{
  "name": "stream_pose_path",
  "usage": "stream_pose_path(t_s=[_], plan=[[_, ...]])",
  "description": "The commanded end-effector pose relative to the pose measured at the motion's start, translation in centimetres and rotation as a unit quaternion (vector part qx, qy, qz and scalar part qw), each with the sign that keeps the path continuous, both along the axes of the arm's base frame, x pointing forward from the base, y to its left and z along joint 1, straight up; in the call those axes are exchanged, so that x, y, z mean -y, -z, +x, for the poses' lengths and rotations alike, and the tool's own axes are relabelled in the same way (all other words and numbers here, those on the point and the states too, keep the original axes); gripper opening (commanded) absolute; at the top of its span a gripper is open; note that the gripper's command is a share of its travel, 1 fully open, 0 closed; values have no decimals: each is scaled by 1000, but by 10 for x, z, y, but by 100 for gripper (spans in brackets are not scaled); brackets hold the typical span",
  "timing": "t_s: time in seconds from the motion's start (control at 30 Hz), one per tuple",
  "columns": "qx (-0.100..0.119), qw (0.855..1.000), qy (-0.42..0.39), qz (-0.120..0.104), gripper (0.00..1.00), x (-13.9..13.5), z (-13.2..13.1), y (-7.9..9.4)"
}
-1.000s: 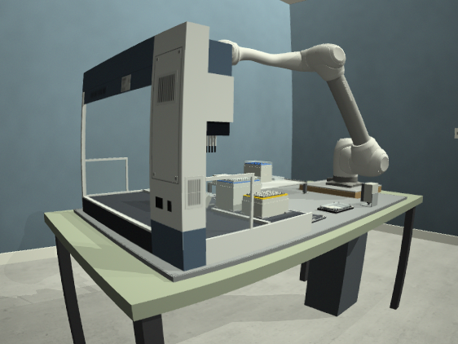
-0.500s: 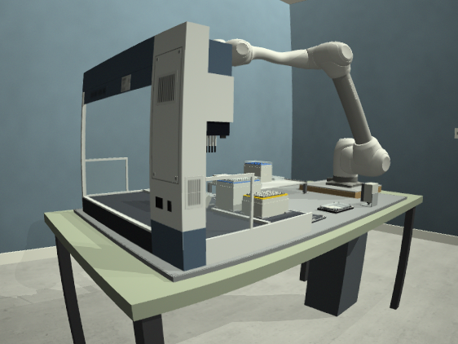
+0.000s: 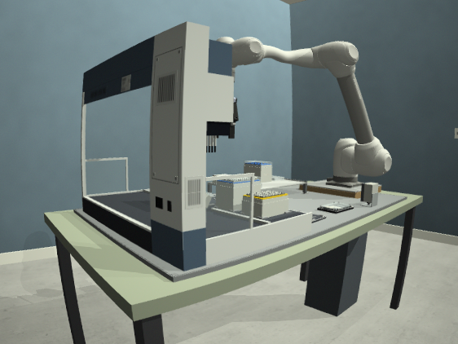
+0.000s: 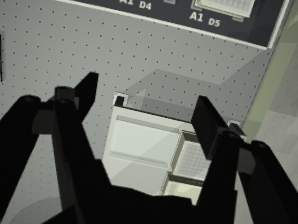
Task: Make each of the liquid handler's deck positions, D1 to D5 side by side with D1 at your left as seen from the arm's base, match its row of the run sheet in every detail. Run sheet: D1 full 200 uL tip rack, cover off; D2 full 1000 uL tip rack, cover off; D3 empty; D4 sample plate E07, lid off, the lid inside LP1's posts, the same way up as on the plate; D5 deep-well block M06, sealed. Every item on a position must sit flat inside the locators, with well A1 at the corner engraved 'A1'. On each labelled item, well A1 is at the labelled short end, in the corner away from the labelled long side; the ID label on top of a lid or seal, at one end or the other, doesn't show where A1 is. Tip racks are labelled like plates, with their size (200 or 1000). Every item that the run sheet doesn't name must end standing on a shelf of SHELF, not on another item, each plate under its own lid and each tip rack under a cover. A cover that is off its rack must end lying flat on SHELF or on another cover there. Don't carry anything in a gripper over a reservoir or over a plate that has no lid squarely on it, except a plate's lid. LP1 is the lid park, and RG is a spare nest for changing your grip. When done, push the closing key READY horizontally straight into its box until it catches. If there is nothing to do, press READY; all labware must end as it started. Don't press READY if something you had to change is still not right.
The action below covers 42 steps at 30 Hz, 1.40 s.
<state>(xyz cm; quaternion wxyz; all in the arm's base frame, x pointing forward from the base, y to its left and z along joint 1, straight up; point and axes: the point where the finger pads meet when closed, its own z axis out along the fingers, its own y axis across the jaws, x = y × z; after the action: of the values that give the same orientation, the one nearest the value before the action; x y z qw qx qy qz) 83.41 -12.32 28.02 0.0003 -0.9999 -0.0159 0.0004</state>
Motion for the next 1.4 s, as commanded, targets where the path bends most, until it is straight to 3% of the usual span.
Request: stream_pose_path(t_s=[0.0,1.37], plan=[[1,1000,0,0,67,-13,0,-1],[1,1000,-1,0,67,-176,-3,-1]])
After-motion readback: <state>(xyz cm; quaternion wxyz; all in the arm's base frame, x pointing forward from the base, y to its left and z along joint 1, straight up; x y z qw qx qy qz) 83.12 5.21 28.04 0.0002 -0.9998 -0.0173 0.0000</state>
